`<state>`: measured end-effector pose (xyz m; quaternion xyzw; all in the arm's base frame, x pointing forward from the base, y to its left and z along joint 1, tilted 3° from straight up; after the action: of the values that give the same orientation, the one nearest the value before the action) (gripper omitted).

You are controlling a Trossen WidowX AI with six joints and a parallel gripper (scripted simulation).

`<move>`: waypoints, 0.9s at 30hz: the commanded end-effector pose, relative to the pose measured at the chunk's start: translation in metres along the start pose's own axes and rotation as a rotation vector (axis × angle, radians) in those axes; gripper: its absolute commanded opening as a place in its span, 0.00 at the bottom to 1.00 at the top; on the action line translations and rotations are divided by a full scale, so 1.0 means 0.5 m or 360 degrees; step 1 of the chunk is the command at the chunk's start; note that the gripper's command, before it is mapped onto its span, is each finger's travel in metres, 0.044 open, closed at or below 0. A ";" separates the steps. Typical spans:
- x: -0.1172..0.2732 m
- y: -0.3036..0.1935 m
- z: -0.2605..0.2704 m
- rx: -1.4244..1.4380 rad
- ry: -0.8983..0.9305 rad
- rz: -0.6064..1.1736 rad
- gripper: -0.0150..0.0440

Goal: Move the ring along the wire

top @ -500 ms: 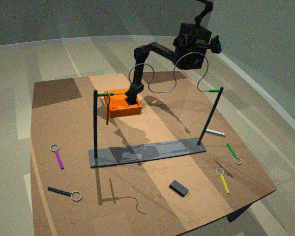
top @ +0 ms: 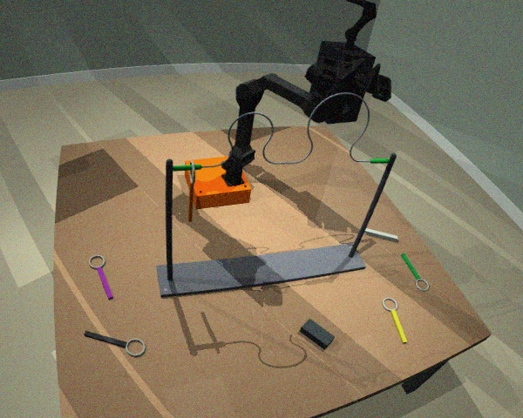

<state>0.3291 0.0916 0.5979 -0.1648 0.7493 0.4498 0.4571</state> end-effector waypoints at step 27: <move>-0.042 -0.108 -0.376 0.0561 -0.0325 0.0096 0.53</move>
<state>0.2804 -0.0727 0.6244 -0.0283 0.7665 0.3445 0.5414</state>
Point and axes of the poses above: the point midway between the two fingers, 35 mm back from their tips, its own x axis back along the fingers, its own z axis across the jaws, y = z × x, the point moved 2 cm from there along x, back along the fingers, and after that the axes turned 8 degrees about x, right-handed, at the moved point
